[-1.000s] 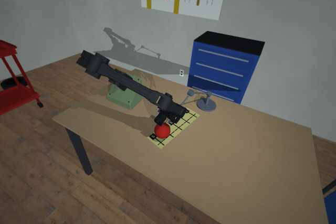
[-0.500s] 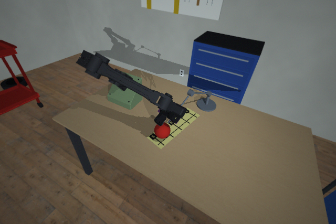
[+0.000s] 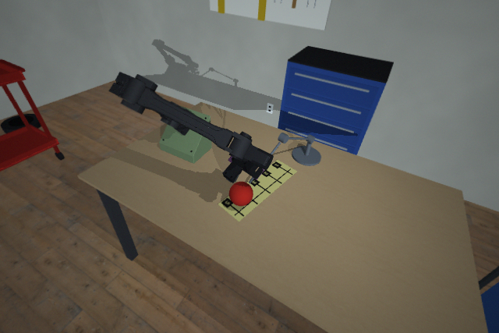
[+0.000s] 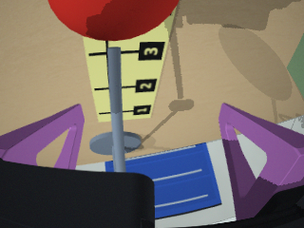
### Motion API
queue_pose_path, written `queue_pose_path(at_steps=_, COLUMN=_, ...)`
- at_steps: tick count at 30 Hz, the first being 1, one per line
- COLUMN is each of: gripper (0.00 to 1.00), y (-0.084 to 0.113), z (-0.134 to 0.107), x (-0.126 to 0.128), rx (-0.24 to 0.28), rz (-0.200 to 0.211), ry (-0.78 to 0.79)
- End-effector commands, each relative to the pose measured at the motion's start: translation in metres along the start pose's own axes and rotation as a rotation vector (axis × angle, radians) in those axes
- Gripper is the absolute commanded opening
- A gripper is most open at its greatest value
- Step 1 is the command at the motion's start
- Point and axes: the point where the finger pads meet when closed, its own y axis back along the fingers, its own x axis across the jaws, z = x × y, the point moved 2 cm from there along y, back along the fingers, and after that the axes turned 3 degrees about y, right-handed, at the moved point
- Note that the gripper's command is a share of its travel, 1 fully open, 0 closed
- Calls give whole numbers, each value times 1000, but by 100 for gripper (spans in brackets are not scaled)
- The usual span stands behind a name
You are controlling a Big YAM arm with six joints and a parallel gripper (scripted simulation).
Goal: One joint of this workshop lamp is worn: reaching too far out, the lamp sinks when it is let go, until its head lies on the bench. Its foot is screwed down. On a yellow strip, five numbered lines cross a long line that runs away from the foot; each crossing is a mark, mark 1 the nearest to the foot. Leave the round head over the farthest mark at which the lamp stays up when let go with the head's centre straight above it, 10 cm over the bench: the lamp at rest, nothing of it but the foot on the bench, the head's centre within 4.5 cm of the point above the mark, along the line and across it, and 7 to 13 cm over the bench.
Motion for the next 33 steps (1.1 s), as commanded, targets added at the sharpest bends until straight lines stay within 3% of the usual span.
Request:
queue_pose_path(at_steps=1, gripper=100, y=34, z=-11, x=8, rx=2, rz=48, ry=2)
queue_pose_path(at_steps=15, gripper=100, y=68, z=-6, x=-9, rx=0, rz=9, ry=2)
queue_pose_path(at_steps=33, gripper=100, y=95, z=-16, x=-2, rx=-4, rz=-36, ry=2)
